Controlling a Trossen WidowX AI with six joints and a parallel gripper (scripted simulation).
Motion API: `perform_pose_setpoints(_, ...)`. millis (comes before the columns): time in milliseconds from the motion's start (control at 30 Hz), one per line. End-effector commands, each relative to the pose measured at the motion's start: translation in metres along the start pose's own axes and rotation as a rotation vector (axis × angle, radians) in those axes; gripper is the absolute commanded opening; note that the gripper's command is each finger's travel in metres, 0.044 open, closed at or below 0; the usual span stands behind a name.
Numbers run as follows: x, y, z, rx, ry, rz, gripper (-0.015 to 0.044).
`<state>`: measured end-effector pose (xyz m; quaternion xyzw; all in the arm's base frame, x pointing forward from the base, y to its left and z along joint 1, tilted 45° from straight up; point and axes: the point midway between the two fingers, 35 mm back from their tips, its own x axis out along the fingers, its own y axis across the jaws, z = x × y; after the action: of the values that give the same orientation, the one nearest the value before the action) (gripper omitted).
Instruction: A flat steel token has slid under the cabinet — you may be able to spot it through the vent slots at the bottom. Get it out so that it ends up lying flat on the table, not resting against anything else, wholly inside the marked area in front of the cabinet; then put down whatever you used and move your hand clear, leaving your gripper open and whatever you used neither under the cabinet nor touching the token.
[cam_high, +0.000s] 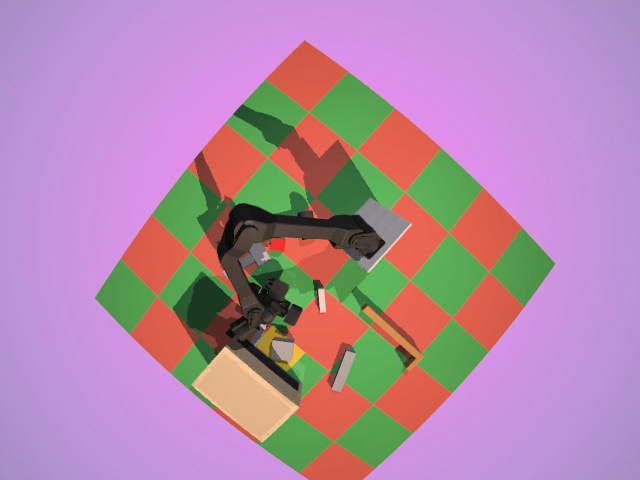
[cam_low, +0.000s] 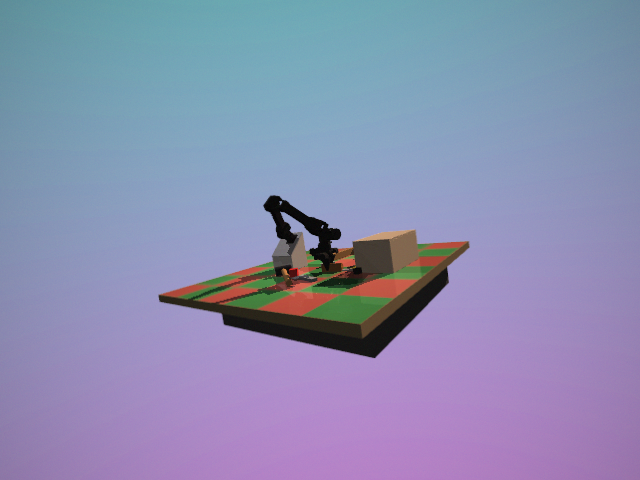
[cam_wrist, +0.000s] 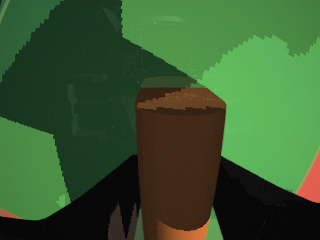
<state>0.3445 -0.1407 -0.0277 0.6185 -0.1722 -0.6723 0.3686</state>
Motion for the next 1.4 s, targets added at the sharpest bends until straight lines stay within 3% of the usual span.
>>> perform_pose_setpoints(0, 0.000, 0.002, -0.009, 0.012, 0.010, 0.000, 0.0000)
perform_pose_setpoints(1367, -0.001, 0.004, -0.049, 0.014, 0.012, 0.000, 0.0000)
